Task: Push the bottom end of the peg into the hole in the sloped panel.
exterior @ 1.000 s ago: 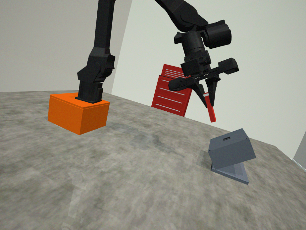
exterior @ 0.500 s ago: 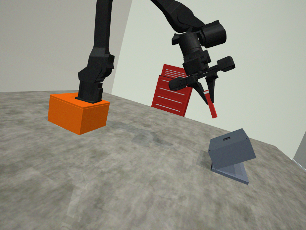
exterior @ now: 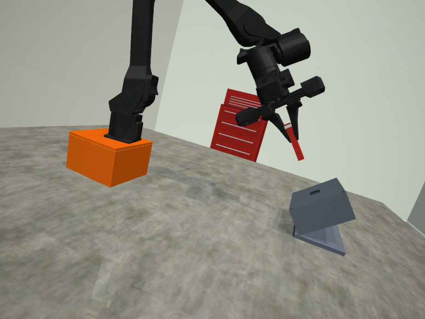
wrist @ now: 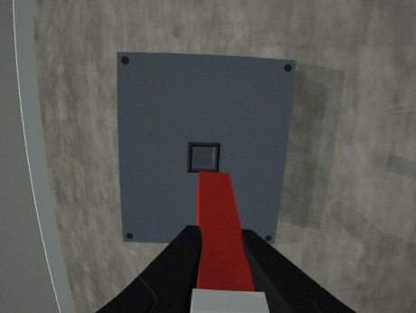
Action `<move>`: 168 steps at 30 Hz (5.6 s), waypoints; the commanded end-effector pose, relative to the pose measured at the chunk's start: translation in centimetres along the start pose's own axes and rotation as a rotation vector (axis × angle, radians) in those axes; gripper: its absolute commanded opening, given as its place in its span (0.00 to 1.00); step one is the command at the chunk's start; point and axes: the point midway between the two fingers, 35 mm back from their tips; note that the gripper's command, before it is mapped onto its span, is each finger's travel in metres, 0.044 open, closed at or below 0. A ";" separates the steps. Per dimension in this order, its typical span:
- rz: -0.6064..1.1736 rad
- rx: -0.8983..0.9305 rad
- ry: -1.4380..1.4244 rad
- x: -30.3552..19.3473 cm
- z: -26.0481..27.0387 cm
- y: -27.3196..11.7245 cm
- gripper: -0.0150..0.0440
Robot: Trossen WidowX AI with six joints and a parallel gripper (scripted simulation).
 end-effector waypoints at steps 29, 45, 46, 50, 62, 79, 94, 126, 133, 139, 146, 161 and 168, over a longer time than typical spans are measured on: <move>0.014 0.031 -0.047 -1.2 0.1 4.3 0.25; 0.014 0.034 -0.051 -1.2 0.1 5.3 0.25; 0.014 0.034 -0.051 -1.2 0.2 5.4 0.25; 0.014 0.035 -0.051 -1.2 0.2 5.9 0.25; 0.014 0.037 -0.050 -1.3 0.2 6.9 0.25; 0.013 0.041 -0.047 -1.2 0.3 6.6 0.25; 0.013 0.041 -0.047 -1.3 0.1 7.1 0.25; 0.013 0.042 -0.047 -1.3 0.1 8.1 0.25; 0.013 0.042 -0.047 -1.3 0.2 8.4 0.25; 0.013 0.042 -0.047 -1.3 0.3 8.7 0.25; 0.013 0.042 -0.047 -1.3 0.3 9.0 0.25; 0.013 0.043 -0.047 -1.3 0.4 9.7 0.25; 0.013 0.043 -0.047 -1.3 0.4 10.0 0.25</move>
Point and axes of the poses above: the point midway between the two fingers, 35 mm back from their tips, its own y axis out along the fingers, its own z axis across the jaws, x = y × z, and after that the axes turned 9 degrees about -y, right-handed
